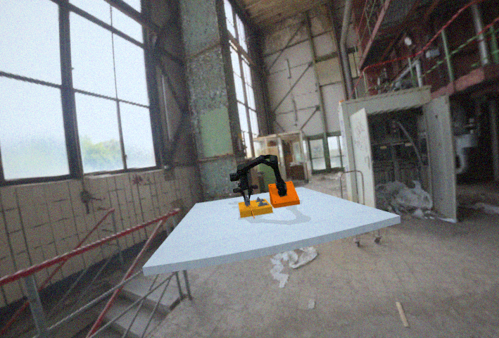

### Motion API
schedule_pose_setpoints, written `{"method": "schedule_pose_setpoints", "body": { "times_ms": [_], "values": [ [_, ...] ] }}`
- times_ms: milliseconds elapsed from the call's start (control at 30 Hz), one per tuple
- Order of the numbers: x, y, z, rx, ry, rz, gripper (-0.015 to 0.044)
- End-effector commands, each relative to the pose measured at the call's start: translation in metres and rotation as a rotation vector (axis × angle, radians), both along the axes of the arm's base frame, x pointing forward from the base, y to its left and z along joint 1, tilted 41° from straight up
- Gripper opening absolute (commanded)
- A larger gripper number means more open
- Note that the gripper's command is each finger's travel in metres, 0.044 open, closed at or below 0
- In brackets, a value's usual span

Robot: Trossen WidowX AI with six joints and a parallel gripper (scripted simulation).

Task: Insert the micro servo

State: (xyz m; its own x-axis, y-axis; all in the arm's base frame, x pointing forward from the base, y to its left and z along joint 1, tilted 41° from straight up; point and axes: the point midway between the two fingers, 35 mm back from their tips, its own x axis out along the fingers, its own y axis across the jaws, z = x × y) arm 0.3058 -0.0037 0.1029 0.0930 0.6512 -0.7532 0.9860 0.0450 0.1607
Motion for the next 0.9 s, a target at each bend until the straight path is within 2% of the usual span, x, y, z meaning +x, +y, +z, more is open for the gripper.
{"method": "schedule_pose_setpoints", "body": {
  "times_ms": [0,667,867],
  "values": [
    [-0.003,-0.01,0.012,-0.011,-0.019,-0.007,0.0],
    [-0.024,-0.014,0.006,-0.011,-0.018,-0.007,0.0],
    [-0.026,-0.033,-0.01,-0.012,-0.018,-0.007,0.0]
  ]
}}
